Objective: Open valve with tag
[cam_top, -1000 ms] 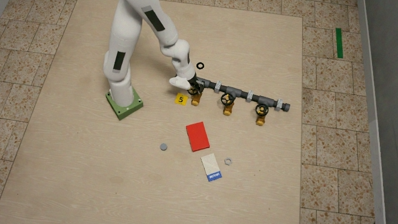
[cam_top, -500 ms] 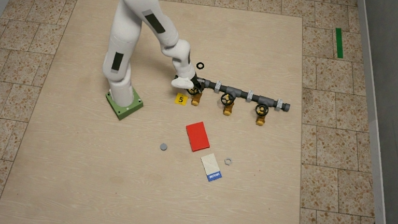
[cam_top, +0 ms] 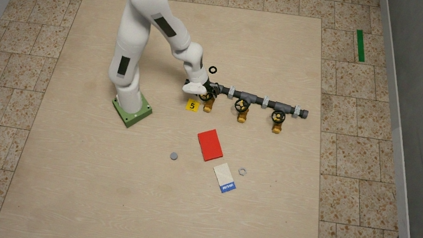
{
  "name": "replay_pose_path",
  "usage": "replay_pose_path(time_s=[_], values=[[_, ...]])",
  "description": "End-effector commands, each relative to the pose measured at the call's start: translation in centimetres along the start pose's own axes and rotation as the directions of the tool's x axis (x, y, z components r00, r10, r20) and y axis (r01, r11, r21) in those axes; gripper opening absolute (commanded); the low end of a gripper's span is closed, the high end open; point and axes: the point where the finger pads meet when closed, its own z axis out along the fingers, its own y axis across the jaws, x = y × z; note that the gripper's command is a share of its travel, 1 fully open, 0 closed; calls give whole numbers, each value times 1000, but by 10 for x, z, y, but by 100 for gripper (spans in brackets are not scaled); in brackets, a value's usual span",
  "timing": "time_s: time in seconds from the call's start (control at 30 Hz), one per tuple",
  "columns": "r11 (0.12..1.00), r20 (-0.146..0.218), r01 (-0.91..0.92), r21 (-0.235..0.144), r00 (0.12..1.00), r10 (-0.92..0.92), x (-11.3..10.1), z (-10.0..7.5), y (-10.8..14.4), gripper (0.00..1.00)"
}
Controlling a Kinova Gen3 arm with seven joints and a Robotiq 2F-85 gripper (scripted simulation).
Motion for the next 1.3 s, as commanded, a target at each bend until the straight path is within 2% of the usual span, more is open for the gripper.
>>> replay_pose_path(time_s=[0.0,0.83,1.27], values=[[1000,0,0,1,1000,0,0,0,0,100],[1000,0,-8,1,1000,8,0,0,0,100],[994,0,-109,1,994,109,0,0,0,100]])
